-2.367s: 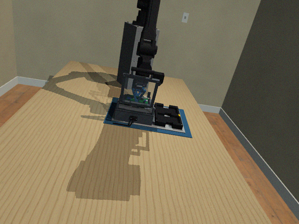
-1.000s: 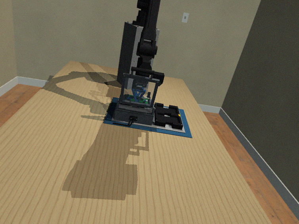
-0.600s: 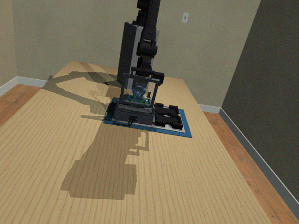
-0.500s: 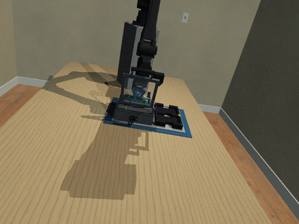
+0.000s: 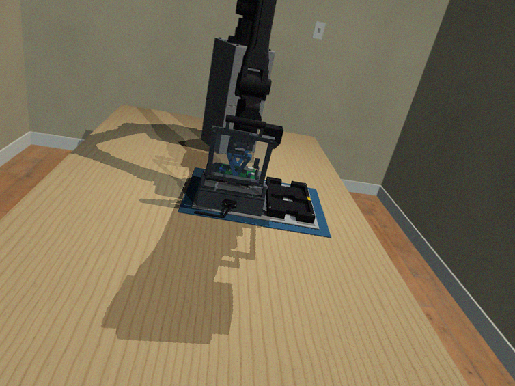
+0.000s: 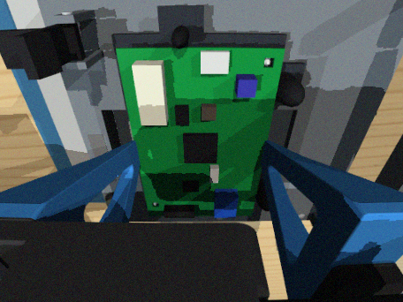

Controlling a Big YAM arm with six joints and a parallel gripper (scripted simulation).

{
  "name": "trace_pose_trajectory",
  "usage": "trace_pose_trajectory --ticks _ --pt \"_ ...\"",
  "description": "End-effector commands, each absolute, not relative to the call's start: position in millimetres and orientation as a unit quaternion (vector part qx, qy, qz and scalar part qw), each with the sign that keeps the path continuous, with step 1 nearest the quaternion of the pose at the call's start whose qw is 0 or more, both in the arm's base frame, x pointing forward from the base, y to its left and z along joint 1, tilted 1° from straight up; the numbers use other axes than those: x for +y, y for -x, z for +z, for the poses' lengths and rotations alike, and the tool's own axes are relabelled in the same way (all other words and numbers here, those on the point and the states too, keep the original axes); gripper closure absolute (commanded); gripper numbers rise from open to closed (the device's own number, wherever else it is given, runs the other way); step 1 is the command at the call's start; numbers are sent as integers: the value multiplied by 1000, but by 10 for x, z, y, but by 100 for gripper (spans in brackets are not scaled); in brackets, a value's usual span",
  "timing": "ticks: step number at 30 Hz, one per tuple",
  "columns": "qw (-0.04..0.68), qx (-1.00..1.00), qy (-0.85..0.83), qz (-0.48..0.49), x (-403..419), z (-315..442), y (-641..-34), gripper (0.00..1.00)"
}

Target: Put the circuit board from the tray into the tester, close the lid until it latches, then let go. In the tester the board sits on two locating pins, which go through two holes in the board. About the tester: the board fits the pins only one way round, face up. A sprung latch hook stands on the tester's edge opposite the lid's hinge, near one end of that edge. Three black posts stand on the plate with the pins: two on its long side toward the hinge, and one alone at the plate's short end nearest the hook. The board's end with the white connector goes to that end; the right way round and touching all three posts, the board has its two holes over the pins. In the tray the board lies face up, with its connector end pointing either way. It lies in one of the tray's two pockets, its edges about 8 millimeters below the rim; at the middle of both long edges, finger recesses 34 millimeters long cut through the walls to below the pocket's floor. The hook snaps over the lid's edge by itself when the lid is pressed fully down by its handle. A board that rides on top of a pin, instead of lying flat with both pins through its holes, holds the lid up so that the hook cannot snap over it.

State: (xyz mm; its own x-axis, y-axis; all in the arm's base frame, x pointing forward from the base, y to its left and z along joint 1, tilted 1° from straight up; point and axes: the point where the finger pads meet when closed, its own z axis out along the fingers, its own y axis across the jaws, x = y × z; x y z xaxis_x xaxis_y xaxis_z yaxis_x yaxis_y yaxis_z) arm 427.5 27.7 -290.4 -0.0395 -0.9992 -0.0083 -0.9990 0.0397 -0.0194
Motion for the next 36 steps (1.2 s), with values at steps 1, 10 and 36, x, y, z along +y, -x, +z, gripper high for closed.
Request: trace_pose_trajectory --ticks 1,10,36 --pt "17 717 696 -7 322 -2960 -4331 28" --pt "16 717 696 -6 320 -2962 -4314 28" --pt "17 717 696 -7 321 -2964 -4347 28"
